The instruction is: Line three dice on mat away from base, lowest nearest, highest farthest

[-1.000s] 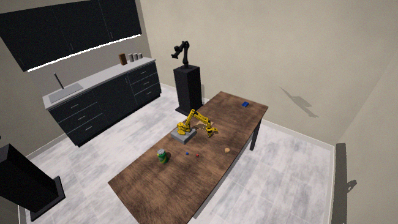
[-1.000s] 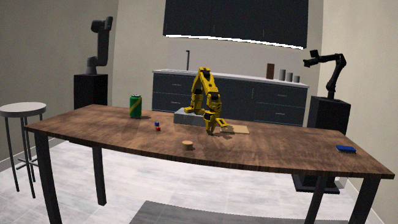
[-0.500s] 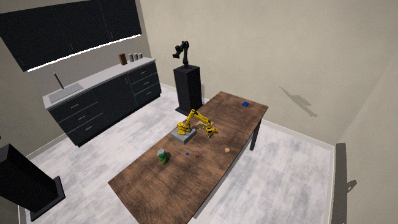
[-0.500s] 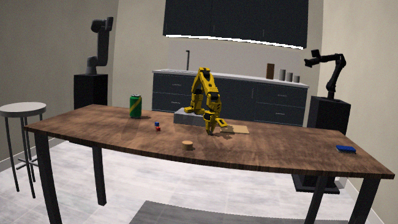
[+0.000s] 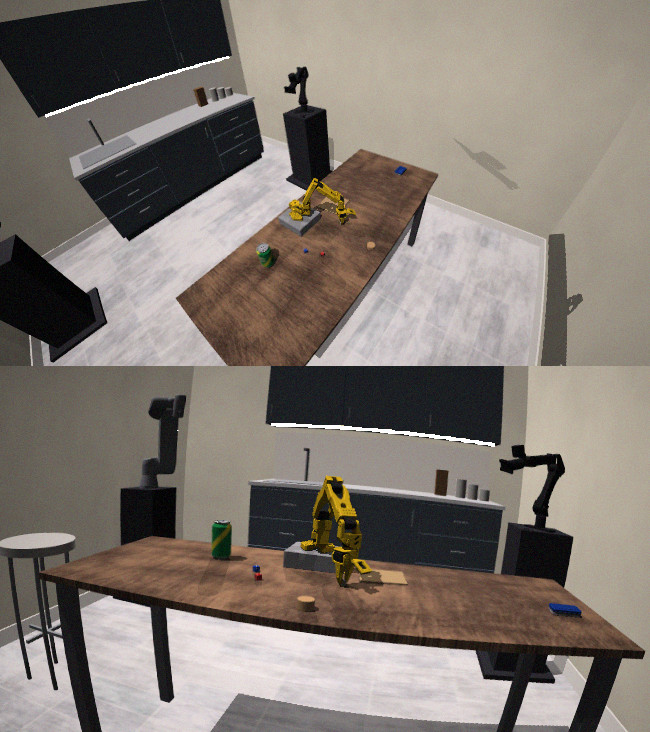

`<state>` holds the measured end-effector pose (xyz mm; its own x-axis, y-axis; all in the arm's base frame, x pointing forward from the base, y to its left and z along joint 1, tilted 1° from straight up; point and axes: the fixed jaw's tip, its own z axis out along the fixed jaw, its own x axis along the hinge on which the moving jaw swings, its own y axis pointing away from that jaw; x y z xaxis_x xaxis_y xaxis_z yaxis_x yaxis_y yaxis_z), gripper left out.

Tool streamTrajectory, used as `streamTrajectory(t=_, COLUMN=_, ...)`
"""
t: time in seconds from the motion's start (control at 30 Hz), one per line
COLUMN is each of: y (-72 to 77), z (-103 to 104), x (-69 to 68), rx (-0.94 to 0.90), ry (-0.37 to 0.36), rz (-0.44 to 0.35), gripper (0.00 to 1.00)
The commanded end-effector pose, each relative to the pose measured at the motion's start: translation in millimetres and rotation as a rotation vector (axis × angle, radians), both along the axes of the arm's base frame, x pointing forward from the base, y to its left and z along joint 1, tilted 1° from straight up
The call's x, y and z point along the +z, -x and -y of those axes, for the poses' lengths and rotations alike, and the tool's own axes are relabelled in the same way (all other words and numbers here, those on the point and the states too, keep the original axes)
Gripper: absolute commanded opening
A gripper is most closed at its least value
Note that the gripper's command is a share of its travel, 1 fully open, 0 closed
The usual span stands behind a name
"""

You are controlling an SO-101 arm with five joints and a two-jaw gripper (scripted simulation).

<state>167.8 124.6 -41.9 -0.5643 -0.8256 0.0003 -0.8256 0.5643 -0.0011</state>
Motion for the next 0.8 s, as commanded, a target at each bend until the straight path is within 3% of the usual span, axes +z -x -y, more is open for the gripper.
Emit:
streamTrajectory(t=0.0, y=1.4, z=2, x=-1.6, rx=0.005, ry=0.010, rz=-0.016, gripper=0.00)
streamTrajectory(t=0.77, y=1.8, z=1, x=44.9, rx=0.005, ry=0.010, rz=-0.016, gripper=0.00)
